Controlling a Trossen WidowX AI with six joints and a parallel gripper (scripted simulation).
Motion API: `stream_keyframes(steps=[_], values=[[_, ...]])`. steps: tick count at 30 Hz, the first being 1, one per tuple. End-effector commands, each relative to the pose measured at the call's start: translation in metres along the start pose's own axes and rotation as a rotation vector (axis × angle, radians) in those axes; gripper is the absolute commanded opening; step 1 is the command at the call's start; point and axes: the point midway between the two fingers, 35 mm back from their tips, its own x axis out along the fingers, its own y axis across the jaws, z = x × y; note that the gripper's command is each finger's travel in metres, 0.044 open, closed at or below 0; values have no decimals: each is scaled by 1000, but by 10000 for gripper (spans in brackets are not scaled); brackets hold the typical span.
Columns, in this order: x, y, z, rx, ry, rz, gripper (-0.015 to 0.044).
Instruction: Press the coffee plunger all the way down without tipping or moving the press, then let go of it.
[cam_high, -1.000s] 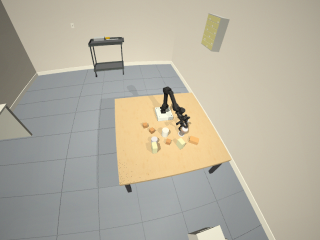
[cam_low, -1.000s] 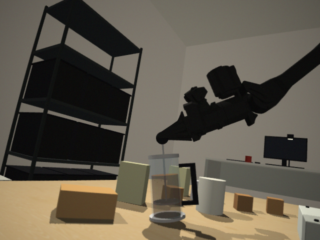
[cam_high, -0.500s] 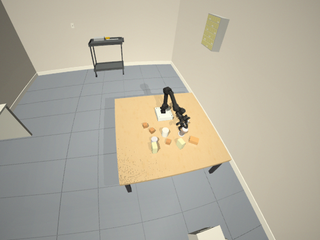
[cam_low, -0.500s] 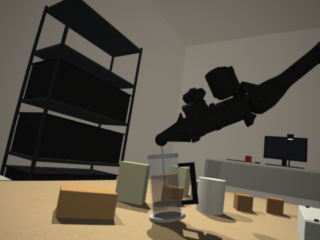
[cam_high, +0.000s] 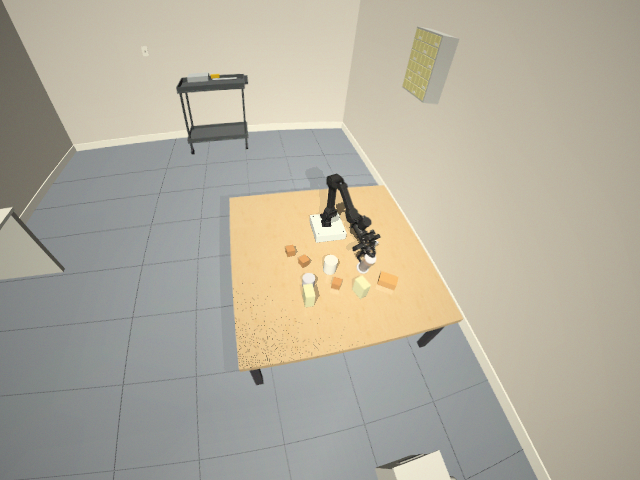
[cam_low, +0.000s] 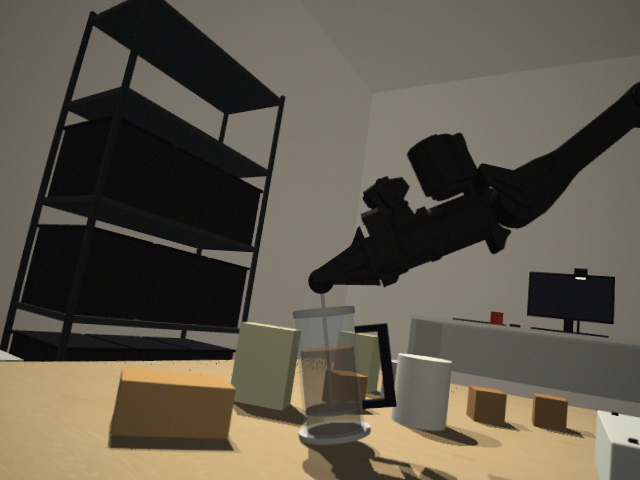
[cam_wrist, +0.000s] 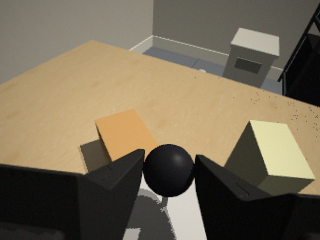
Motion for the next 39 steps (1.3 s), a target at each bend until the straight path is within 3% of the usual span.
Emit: stream_keyframes(steps=[1,39], values=[[3,0,-6,6,22,-1,118],[4,0,1,0,5,0,118]])
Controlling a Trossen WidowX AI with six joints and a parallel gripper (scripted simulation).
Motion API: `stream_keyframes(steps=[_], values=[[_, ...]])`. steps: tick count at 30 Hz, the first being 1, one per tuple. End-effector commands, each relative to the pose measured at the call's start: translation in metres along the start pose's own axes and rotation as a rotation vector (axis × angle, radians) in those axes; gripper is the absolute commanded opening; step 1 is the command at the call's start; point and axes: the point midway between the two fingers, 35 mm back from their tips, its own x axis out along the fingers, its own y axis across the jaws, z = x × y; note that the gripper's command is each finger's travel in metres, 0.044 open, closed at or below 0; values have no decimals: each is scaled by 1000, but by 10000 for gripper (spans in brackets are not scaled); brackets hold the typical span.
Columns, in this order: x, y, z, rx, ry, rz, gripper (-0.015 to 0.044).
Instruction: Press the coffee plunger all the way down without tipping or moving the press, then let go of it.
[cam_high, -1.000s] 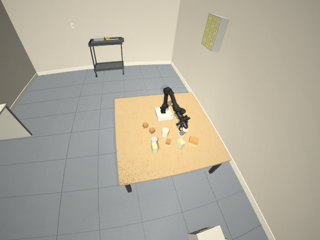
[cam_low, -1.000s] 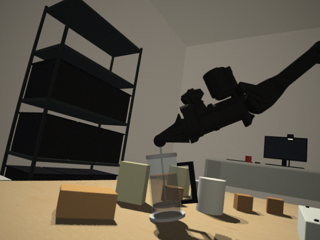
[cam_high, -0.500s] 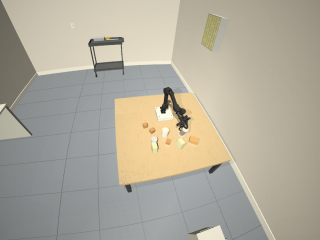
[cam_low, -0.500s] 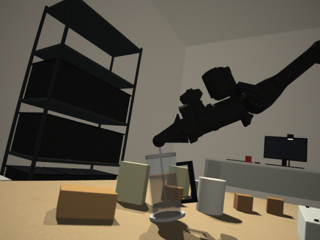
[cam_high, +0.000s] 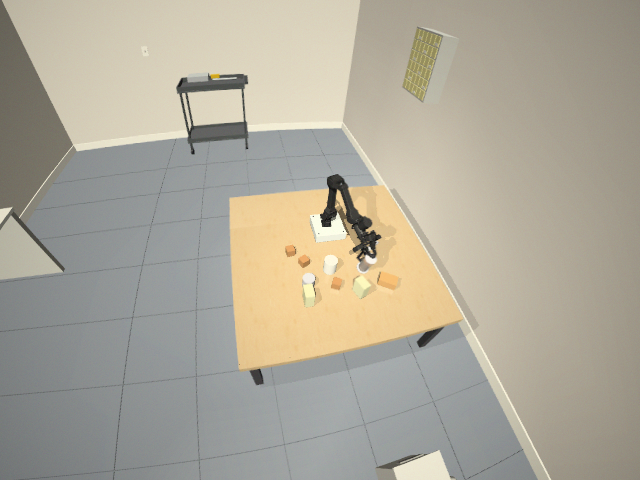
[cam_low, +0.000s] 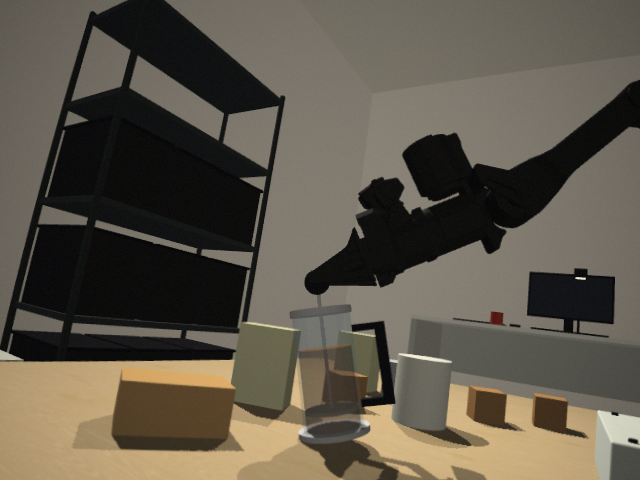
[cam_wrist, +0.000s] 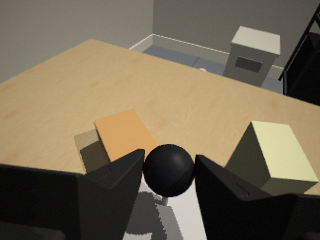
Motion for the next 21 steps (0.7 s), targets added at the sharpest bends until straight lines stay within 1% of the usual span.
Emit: stream_keyframes(steps=[1,13,17,21], values=[[0,0,0,0,1,0,118],[0,0,0,0,1,0,433],[-2,0,1,0,2,0,440],[-13,0,10,-18,3,-2,440]])
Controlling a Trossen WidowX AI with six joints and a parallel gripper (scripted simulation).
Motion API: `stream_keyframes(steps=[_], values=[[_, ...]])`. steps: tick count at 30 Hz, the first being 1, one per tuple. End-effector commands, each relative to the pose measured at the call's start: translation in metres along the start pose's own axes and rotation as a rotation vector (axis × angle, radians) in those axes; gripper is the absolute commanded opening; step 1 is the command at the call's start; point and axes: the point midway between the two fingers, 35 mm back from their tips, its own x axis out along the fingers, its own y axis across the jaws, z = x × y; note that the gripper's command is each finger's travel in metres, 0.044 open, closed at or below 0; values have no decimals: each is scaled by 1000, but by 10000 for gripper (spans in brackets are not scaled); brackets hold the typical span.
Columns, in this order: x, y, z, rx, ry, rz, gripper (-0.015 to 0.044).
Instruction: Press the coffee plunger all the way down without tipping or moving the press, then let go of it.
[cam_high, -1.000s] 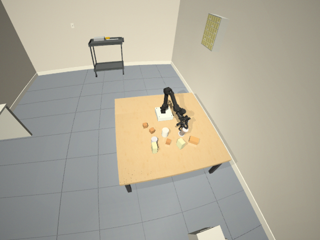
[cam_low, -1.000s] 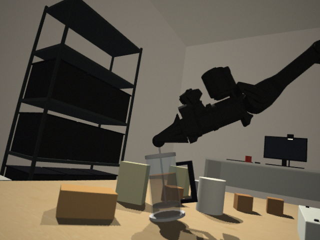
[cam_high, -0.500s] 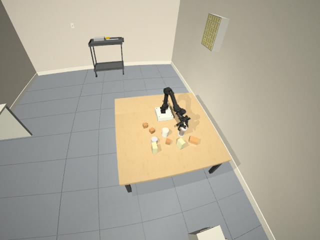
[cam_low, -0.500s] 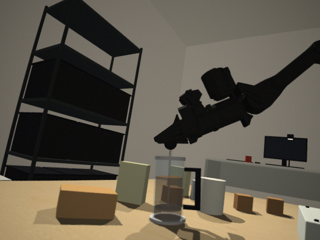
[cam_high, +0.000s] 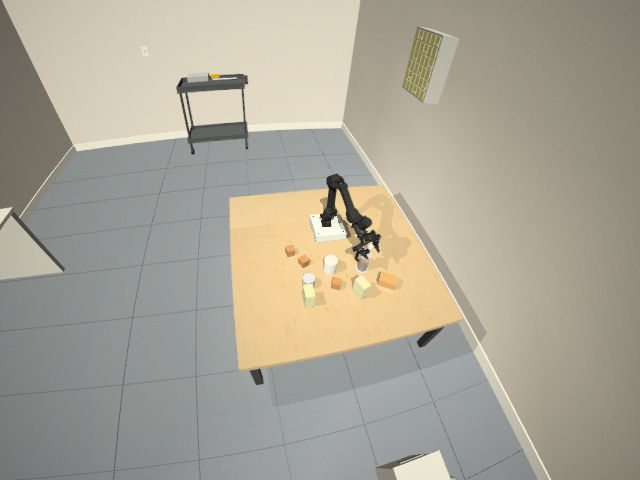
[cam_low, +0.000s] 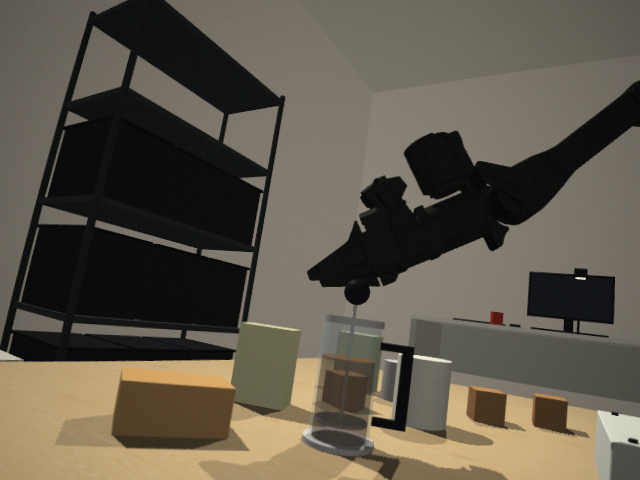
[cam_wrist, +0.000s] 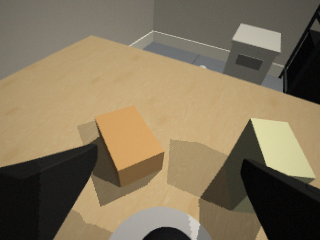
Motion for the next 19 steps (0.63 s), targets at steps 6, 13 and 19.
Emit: stream_keyframes(steps=[6,13,19], values=[[-63,-2,39,11,10,-1,440],[-72,-3,40,12,13,-1,440],[-72,-3,40,12,12,-1,440]])
